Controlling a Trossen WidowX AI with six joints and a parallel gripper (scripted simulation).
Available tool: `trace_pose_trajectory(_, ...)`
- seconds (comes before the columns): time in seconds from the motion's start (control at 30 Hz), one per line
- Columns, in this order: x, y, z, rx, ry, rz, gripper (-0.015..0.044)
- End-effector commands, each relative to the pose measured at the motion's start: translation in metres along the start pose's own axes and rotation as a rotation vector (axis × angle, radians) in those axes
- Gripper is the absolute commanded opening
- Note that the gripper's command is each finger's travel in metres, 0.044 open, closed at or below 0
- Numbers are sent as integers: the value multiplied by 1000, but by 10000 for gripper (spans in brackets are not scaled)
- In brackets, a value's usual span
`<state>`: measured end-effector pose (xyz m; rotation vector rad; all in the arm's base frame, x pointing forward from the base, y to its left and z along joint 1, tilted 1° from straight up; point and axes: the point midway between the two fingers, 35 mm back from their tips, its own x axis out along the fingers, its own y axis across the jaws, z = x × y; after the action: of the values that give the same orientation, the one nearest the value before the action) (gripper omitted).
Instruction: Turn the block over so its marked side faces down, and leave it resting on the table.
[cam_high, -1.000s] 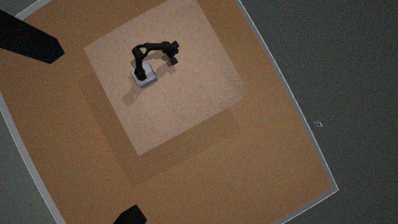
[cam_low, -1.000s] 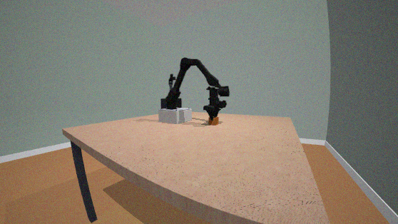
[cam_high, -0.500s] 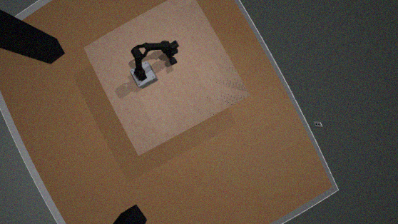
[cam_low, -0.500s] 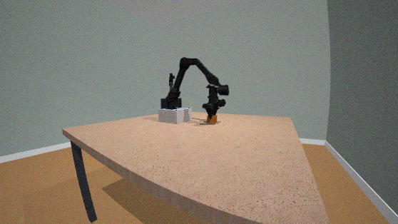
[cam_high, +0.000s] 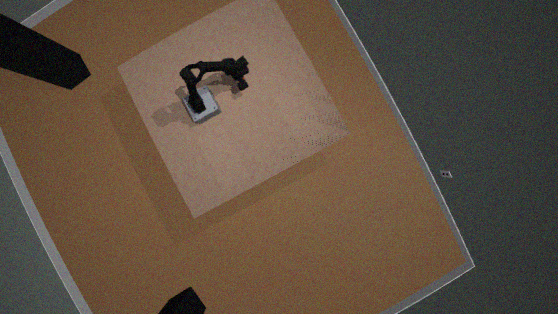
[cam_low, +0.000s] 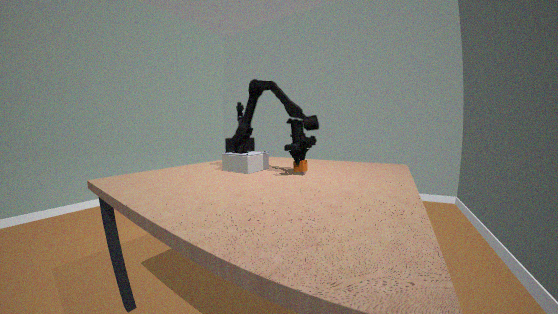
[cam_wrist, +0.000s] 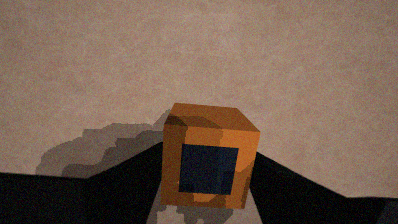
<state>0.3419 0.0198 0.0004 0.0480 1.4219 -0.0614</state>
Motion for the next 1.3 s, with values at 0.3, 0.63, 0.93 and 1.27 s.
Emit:
trace_pose_trajectory(0.3,1,0,-2,3,-217,-5,0)
trace_pose_trajectory(0.63,-1,-1,-7,8,-383,-2,0)
trace_pose_trajectory(0.93,-1,-1,-7,9,-417,-2,0)
trace_pose_trajectory(1.27,22,2,1,3,-545,-3,0)
